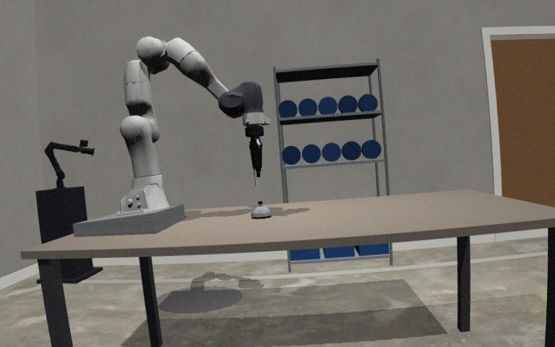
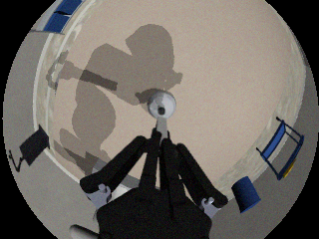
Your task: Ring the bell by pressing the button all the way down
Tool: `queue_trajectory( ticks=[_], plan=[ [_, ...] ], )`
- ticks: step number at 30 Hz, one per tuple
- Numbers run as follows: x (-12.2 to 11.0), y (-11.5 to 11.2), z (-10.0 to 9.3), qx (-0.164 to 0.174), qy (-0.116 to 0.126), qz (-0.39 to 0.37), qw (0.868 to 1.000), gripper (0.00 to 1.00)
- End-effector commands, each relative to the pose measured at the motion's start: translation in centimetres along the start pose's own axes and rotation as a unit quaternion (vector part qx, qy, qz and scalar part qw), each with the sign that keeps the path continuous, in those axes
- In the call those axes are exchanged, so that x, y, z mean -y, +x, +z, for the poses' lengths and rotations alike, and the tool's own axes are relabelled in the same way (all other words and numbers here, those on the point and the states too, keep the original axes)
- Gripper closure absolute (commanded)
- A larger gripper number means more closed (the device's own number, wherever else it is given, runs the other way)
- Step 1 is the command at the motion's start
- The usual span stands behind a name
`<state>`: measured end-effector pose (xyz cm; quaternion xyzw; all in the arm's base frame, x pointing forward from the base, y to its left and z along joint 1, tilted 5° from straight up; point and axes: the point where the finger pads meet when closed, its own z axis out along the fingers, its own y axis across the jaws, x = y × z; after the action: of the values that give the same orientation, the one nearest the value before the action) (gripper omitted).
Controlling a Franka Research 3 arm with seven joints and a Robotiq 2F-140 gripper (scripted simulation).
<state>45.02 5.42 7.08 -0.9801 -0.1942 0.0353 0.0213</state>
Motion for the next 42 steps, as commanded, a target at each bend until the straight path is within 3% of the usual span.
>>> queue_trajectory(
  ticks=[1, 14, 42],
  plan=[
    [0.0, 0.0, -0.1, 0.0, 0.001, -0.001, 1.0, 1.0],
    [-0.1, 0.0, 0.7, 0.0, 0.0, 0.001, 1.0, 1.0],
    [-0.7, 0.0, 5.1, 0.0, 0.0, 0.001, 1.0, 1.0]
  ],
)
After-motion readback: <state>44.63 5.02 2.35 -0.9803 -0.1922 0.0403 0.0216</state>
